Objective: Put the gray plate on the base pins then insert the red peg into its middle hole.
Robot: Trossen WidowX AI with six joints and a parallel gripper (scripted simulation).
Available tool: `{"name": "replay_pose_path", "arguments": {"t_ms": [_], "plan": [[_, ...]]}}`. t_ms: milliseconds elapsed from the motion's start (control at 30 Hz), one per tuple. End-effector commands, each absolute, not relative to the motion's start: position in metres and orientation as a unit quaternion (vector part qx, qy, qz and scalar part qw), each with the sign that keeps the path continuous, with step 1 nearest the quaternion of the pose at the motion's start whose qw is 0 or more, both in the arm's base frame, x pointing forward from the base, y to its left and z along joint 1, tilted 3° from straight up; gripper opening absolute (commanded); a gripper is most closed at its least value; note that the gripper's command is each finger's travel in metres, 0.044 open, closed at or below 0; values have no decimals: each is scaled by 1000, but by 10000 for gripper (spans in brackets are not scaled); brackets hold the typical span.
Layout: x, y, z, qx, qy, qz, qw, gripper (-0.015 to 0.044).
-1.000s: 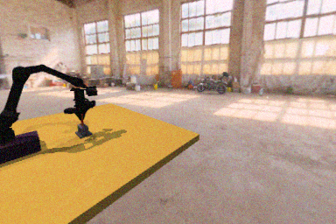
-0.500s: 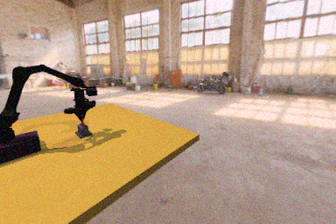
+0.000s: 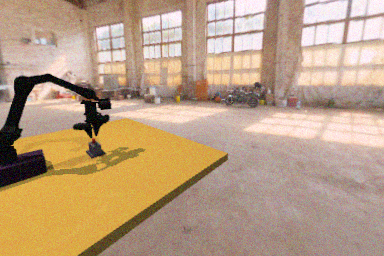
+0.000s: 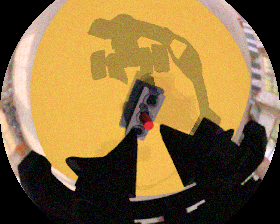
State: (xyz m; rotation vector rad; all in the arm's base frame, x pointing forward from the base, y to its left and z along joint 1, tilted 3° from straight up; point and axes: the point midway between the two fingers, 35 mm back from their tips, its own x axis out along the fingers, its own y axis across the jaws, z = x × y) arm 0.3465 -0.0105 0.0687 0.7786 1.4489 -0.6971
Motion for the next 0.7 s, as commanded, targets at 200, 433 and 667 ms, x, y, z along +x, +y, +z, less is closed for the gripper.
{"name": "replay_pose_path", "arguments": {"t_ms": [200,433,667], "plan": [[346,-11,76,342,631,-304,626,150],[346,-12,80,342,631,-304,626,150],[346,-13,84,342,631,-304,626,150]]}}
